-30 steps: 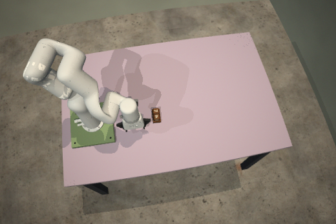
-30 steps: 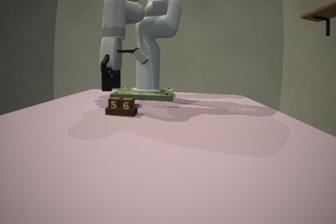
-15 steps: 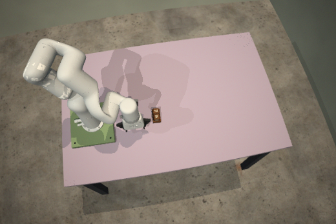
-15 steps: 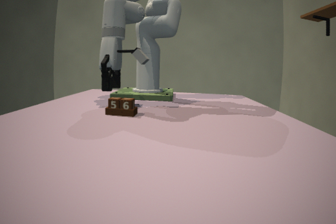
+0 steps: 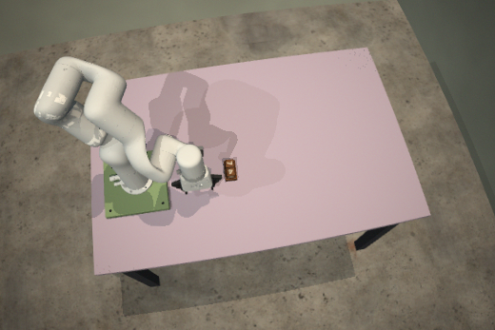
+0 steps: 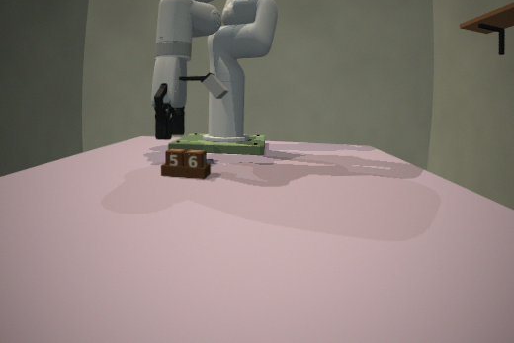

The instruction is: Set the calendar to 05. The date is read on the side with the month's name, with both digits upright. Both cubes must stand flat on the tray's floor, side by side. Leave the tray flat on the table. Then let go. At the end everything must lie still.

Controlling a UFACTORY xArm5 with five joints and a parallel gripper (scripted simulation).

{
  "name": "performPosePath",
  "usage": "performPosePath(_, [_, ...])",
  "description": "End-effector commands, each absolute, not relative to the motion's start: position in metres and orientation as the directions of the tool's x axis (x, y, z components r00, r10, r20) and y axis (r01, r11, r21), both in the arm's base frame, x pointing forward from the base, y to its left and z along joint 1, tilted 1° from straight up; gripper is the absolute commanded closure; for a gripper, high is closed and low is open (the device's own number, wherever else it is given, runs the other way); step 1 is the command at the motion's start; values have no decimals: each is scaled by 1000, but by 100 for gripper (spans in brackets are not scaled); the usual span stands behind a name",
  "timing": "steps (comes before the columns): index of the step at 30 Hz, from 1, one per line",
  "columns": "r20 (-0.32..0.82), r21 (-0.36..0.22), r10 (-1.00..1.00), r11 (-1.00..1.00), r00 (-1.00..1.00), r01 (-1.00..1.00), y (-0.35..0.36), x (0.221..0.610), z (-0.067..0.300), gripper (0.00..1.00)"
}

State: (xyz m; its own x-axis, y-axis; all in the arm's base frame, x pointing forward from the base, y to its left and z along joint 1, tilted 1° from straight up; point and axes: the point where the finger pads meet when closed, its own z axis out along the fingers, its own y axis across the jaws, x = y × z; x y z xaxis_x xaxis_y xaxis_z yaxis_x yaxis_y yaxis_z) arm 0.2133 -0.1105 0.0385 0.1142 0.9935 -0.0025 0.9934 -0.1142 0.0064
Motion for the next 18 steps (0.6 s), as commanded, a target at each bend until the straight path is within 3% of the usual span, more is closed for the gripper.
performPosePath(1, [-3,9,993,-114,114,993,-111,214,40,0])
performPosePath(18, [-3,9,993,-114,114,993,-113,221,48,0])
